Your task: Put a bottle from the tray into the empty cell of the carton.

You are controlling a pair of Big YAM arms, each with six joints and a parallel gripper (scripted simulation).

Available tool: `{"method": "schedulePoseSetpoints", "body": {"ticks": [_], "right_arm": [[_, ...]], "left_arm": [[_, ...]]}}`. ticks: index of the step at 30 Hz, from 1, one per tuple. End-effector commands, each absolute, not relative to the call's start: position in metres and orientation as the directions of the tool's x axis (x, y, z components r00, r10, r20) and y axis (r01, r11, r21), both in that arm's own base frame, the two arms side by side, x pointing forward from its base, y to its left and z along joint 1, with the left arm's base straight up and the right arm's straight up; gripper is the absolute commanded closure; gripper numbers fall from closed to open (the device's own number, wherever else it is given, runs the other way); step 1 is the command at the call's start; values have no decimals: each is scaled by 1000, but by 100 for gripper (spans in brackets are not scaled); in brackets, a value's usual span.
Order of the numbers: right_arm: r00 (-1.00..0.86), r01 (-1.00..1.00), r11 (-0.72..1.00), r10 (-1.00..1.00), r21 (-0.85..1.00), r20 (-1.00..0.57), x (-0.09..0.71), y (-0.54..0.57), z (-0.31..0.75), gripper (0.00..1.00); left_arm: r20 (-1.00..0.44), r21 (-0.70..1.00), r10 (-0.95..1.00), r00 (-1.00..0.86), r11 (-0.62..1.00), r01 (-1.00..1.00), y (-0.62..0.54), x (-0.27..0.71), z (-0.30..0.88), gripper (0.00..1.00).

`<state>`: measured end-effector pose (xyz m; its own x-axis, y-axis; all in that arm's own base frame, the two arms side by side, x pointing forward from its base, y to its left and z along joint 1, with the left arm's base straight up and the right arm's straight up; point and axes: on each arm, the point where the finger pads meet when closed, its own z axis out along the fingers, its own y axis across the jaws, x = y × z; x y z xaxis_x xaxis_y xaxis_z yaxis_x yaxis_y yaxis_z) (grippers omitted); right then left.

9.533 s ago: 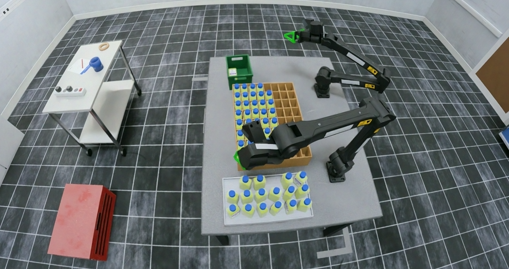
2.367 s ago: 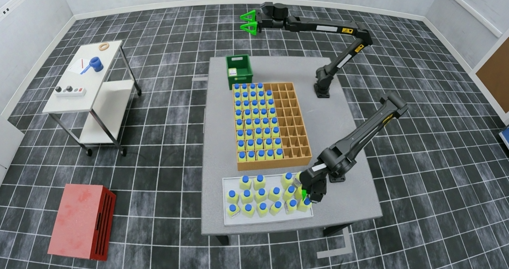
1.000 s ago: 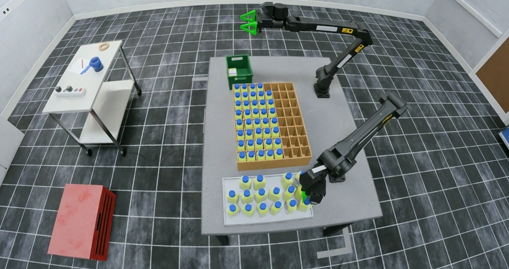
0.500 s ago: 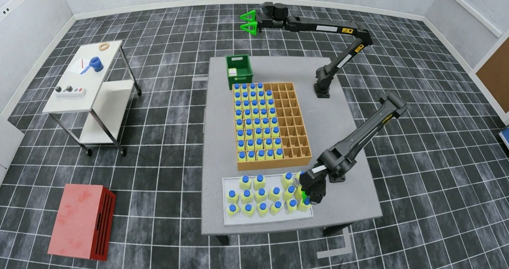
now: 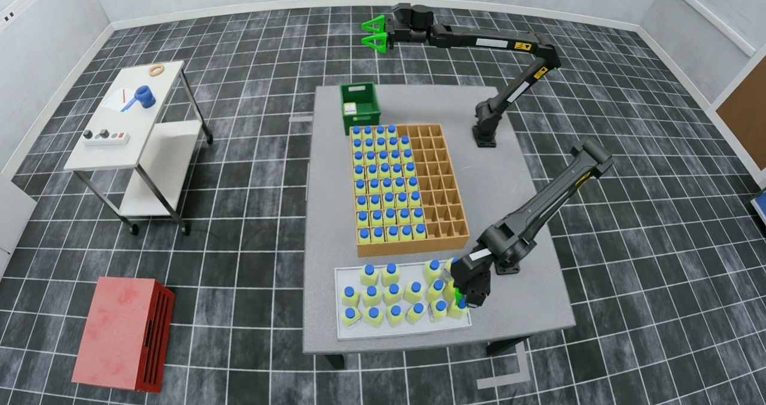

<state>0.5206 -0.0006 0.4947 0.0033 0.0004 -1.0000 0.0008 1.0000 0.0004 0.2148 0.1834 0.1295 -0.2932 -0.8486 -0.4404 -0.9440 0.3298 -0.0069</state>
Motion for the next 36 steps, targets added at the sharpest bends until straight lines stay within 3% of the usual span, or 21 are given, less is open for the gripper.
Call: {"method": "schedulePoseSetpoints", "body": {"ticks": [1,36], "right_arm": [[84,5,1000,-2,-1,-996,526,-3,542,0],[84,5,1000,-2,-1,-996,526,-3,542,0]], "left_arm": [[-480,-45,-835,-269,330,-943,193,234,156,65],[-480,-45,-835,-269,330,-943,193,234,156,68]]}}
